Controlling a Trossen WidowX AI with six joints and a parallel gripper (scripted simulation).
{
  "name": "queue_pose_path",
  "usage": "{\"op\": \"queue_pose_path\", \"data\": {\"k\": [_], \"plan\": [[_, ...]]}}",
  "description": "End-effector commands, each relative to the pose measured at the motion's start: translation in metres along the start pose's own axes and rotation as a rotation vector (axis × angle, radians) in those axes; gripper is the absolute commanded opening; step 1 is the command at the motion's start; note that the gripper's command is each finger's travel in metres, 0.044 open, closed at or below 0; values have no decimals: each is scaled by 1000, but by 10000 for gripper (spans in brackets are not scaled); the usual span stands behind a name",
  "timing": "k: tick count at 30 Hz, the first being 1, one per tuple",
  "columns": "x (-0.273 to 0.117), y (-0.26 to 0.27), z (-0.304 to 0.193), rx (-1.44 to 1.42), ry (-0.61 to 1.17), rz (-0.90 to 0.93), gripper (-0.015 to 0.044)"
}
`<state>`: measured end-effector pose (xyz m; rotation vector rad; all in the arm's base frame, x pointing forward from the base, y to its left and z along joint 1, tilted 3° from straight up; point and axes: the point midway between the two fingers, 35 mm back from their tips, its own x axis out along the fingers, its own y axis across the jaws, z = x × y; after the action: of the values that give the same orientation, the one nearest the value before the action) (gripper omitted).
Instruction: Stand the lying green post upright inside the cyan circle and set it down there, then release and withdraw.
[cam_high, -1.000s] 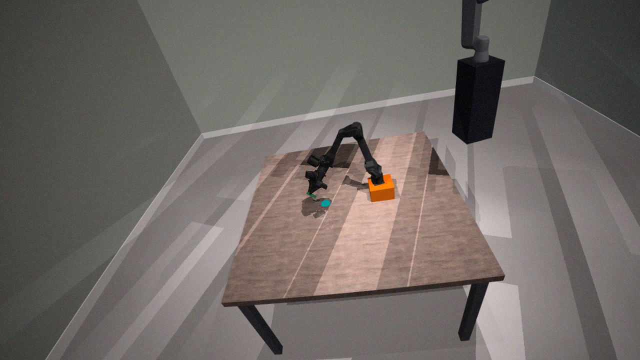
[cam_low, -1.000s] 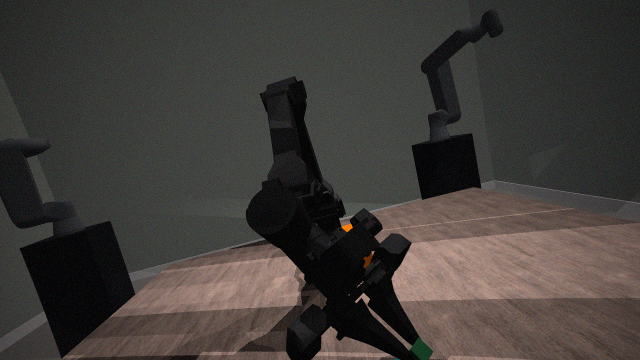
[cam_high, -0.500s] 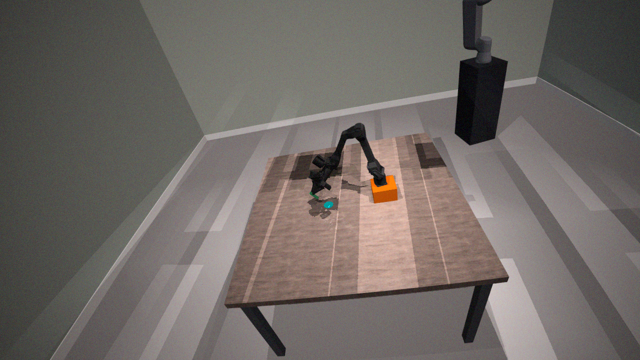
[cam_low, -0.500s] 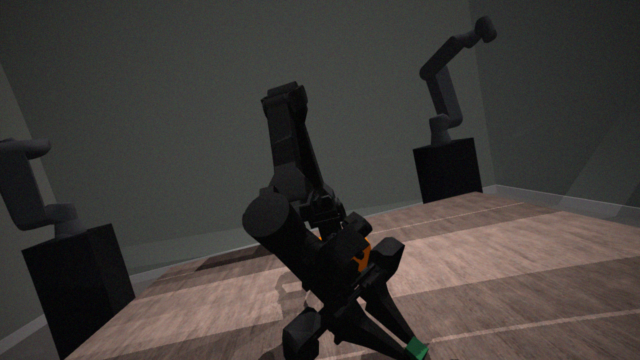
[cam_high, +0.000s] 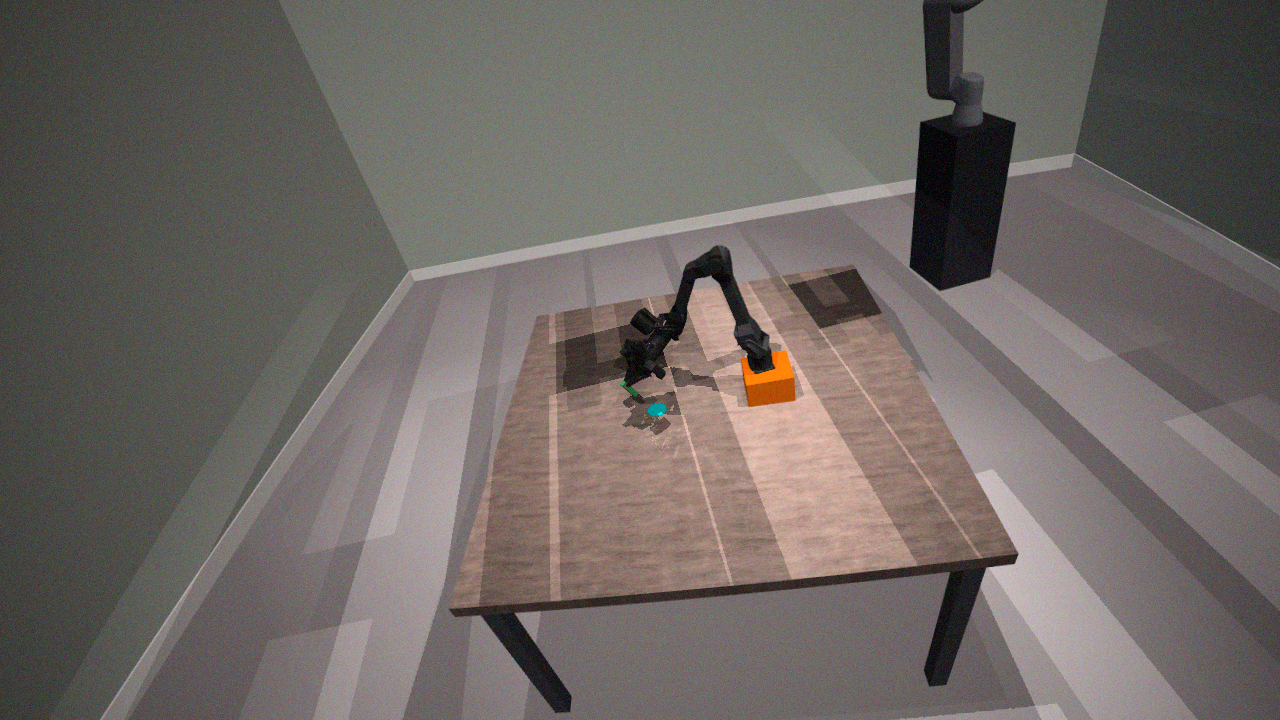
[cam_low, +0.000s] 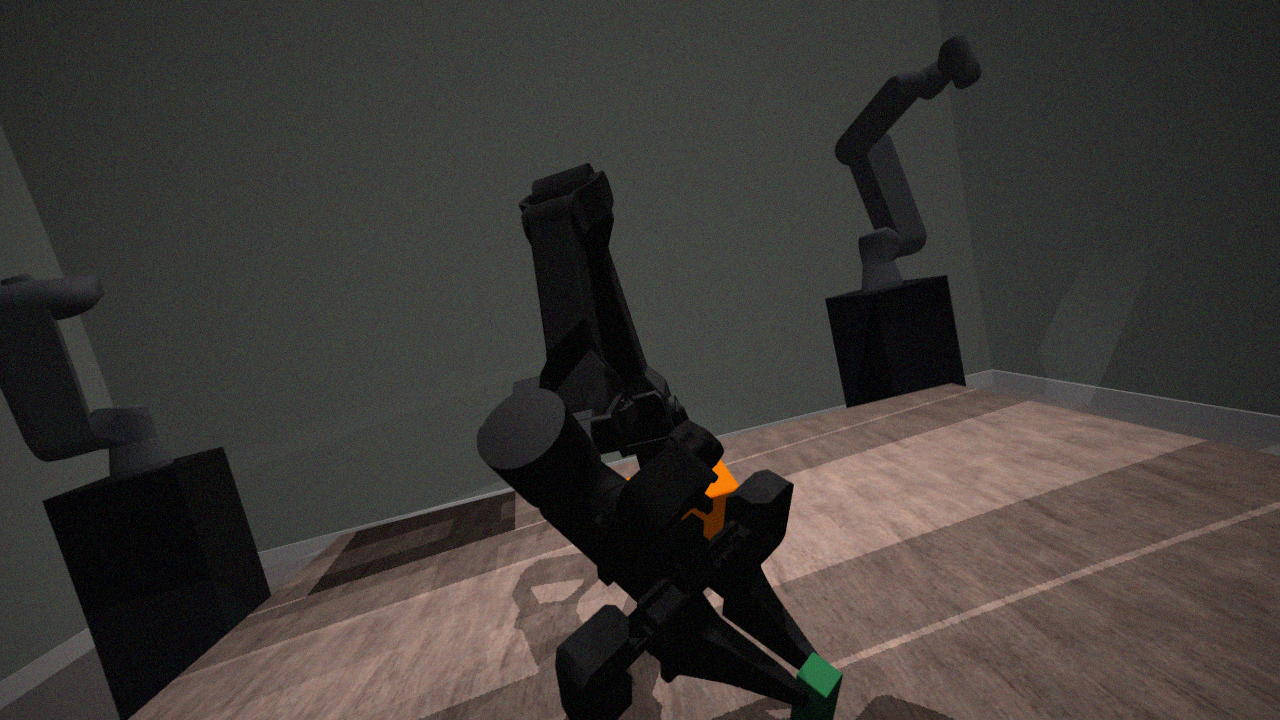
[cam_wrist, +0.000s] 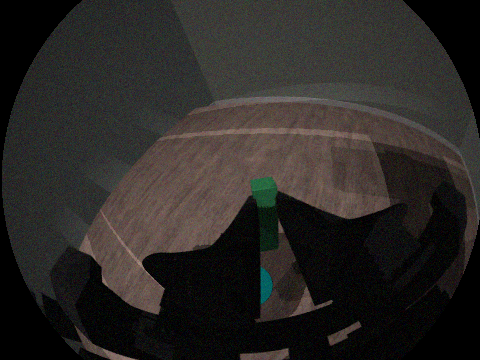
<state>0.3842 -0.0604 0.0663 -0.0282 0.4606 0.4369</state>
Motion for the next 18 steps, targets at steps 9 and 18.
{"op": "queue_pose_path", "data": {"k": [9,18], "plan": [[-9,3,0,-13,-66,14,23],[-16,7,0,-29,-113,26,23]]}}
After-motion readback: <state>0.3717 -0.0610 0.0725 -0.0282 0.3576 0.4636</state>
